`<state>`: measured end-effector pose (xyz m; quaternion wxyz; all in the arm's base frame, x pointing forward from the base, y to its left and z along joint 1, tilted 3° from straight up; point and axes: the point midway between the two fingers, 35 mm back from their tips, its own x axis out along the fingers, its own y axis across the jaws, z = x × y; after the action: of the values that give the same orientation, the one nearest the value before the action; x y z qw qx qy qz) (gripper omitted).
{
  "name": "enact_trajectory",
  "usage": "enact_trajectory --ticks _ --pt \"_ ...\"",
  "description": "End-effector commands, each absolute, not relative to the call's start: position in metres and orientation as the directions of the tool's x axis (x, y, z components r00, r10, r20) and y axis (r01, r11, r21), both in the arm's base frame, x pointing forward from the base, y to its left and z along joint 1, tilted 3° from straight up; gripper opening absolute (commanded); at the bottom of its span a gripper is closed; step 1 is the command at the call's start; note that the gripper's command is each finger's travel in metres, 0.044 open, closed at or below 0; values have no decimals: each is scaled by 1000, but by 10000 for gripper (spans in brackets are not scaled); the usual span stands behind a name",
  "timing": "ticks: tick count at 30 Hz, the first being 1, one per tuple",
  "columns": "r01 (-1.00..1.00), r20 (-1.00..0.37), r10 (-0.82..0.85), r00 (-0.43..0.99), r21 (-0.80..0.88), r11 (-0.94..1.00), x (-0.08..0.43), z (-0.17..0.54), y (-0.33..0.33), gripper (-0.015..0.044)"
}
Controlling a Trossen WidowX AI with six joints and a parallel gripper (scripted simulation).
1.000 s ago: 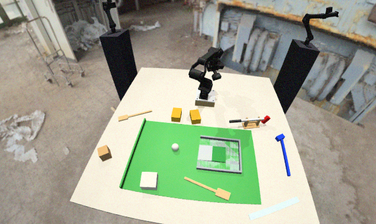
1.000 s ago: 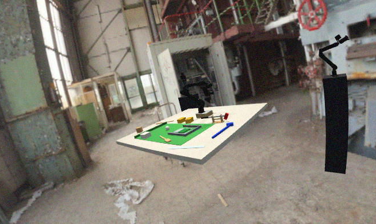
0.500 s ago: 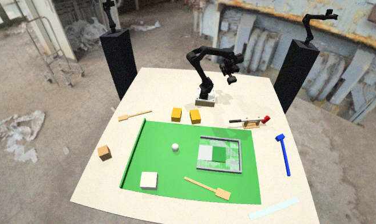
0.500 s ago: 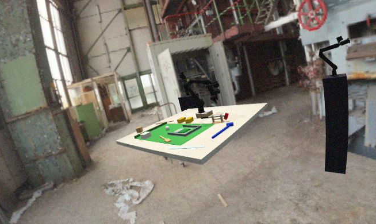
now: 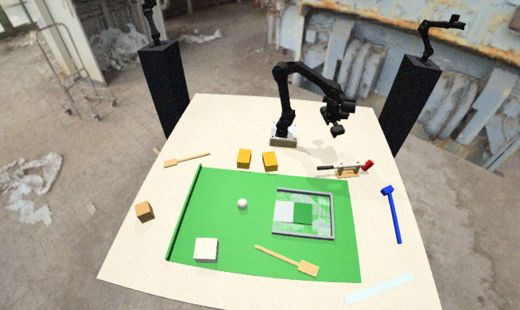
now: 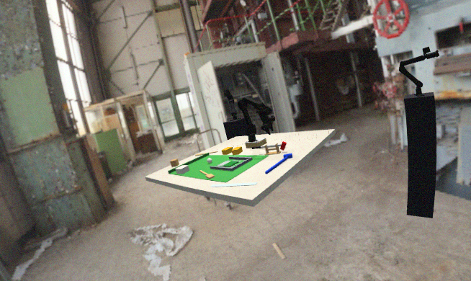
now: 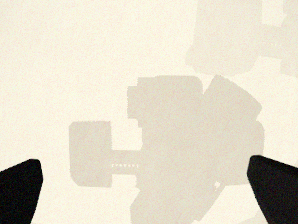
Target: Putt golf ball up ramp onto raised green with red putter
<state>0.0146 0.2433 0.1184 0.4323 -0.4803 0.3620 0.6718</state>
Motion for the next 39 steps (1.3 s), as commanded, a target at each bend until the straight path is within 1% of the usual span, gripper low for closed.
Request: enact_trajectory --ticks 1,7,11,13,27,32,39 --pt "-937 -957 253 -143 48 -347 62 113 251 440" --pt "-949 -954 281 -104 11 -315 141 103 246 440" --pt "-956 -951 299 -74 -17 -292 195 94 231 440" --pt "-958 -950 305 -64 -27 -285 211 91 223 440" --pt "-958 -950 305 -63 -27 -284 210 66 224 440" --pt "-958 -950 305 -63 -27 -284 210 45 225 440" --pt "-958 -950 305 -64 -27 -284 210 42 225 440"
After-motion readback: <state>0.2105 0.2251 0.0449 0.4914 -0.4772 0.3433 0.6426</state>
